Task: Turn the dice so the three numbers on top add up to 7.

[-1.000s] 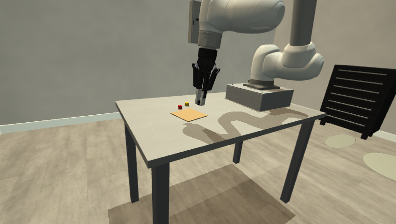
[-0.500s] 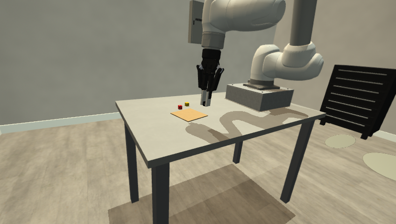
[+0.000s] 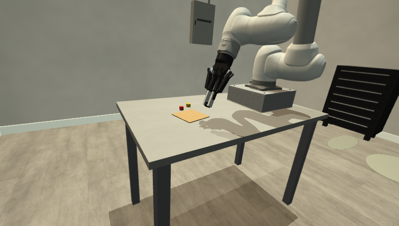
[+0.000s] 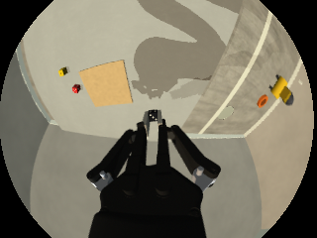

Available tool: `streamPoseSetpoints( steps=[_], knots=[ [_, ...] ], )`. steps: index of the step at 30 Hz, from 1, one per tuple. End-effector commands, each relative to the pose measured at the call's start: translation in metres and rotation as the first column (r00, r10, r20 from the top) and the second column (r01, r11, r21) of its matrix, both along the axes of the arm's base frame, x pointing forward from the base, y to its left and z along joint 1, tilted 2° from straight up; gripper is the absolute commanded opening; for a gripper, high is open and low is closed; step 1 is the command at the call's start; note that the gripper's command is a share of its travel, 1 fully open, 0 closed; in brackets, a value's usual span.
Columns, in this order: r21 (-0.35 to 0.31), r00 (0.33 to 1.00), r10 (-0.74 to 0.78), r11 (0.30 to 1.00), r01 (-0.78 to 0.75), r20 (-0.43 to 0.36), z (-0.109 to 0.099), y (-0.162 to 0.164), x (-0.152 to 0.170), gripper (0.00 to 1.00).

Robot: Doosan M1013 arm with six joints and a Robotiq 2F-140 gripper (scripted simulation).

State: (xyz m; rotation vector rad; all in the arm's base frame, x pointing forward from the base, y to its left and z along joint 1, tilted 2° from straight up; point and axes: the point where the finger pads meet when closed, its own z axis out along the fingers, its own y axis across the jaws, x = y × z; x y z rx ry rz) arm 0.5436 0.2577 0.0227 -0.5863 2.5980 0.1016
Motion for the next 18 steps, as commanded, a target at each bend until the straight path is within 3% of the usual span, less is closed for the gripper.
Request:
streamPoseSetpoints(
  steps=[1,12,18],
  knots=[
    [0.06,0.99,-0.003,0.998,-0.006,0.142,-0.0056,-0.0031,0.0,0.09],
    [0.189,0.914,-0.026,0.98,-0.056,0.404,-0.0074,-0.0055,-0.0073,0.09],
    [0.221,0.878,-0.04,0.972,-0.075,0.476,-0.0087,-0.0062,-0.0086,0.09]
  ],
)
